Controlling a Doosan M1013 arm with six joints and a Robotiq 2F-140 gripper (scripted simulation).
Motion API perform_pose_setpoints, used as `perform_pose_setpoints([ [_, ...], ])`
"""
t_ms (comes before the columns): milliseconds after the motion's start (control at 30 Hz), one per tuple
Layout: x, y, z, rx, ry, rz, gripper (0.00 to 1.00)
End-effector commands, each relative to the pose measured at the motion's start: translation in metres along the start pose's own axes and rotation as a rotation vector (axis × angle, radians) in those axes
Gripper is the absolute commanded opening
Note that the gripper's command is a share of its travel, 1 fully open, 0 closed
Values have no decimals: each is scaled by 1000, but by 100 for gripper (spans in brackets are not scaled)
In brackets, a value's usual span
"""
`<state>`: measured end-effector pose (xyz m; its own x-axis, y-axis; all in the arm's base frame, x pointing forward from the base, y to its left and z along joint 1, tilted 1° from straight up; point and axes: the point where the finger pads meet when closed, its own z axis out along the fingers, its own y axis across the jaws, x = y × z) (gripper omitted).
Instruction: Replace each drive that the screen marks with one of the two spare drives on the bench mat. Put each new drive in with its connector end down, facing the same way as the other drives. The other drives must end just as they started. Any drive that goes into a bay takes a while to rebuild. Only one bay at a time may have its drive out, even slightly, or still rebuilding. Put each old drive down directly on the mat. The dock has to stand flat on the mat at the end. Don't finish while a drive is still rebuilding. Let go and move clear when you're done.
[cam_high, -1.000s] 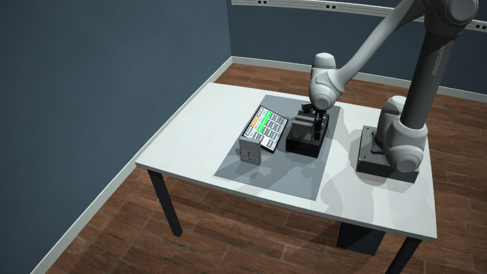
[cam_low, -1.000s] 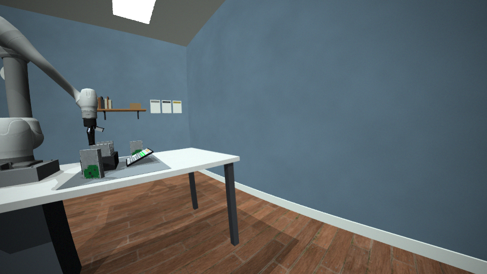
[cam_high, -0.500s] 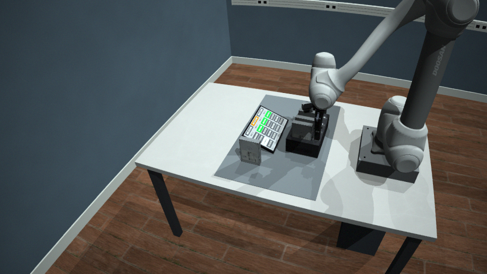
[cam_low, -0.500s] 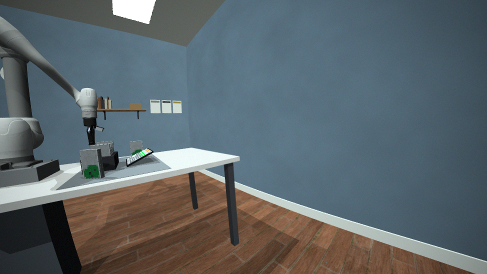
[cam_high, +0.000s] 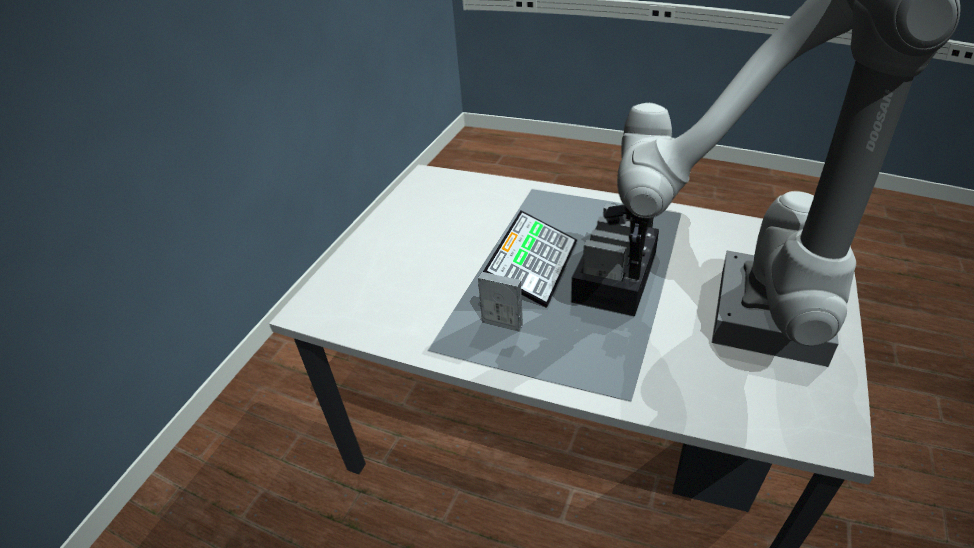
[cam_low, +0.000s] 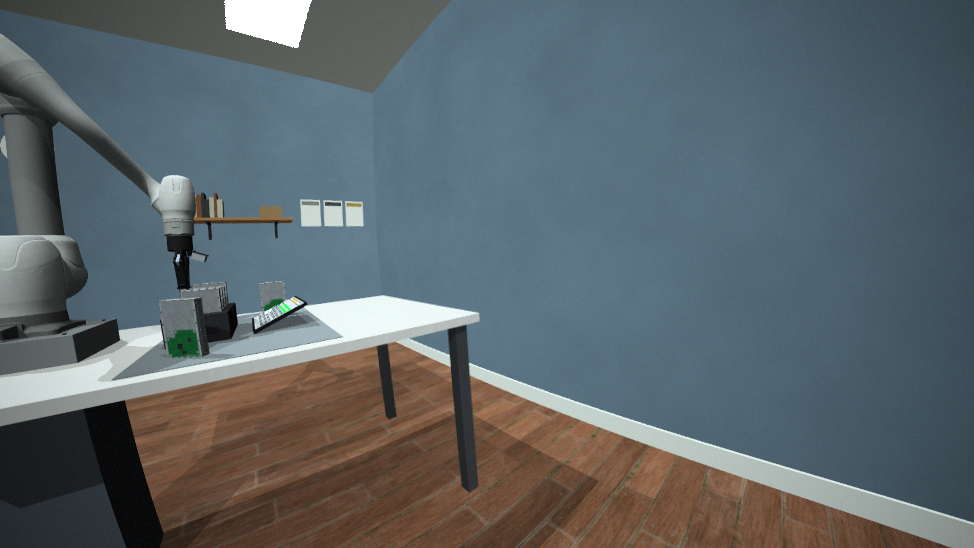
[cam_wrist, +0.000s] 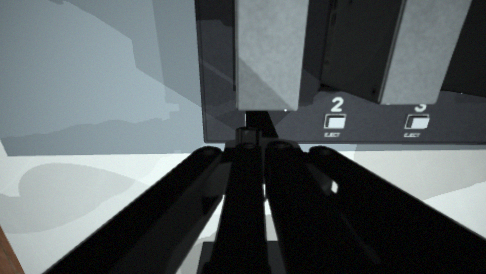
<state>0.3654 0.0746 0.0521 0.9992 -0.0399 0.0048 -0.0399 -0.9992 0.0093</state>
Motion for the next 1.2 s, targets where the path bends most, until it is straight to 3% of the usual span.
perform_pose_setpoints([
  [0, 0, 0, -3, 1, 1, 0, 10],
  [367, 0, 0, -25, 1, 1, 0, 10],
  [867, 0, 0, -87, 1, 1, 0, 10],
  [1167, 0, 0, -102, 1, 1, 0, 10],
])
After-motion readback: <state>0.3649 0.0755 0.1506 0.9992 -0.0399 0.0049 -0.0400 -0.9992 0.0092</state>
